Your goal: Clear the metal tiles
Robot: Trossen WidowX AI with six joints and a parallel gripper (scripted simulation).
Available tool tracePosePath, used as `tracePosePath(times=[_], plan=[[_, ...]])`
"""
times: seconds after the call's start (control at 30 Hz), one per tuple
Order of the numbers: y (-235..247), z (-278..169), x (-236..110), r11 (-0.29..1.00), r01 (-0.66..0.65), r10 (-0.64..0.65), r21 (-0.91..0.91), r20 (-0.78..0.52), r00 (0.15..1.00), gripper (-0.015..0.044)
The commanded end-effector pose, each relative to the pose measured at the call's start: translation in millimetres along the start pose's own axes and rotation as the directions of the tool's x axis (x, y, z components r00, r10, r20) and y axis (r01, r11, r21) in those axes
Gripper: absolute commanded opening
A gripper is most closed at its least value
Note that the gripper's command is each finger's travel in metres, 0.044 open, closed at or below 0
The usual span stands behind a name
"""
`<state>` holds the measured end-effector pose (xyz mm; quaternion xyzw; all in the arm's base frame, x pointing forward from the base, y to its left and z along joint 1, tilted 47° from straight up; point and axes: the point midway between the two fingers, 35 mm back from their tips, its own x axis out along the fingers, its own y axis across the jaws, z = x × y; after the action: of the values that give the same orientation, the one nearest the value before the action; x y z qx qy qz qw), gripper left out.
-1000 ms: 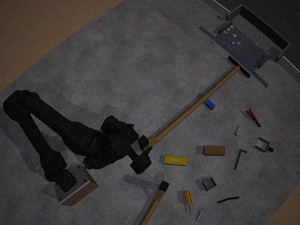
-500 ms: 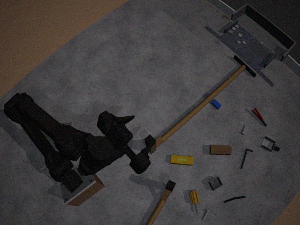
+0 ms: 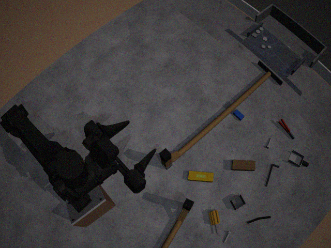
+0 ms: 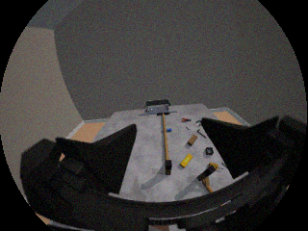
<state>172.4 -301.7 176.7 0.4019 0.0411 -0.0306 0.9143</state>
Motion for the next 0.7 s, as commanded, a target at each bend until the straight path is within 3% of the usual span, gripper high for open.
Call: tracePosePath(times=[0.0,0.67], plan=[[8.4,17.5,-16.2,1.000,-0.009,0.011,-0.025,0.042,0.999,0.0440],[6.9,22.2,-15.9,1.000,-0.008,0.010,-0.026,0.057,0.998,0.0440]])
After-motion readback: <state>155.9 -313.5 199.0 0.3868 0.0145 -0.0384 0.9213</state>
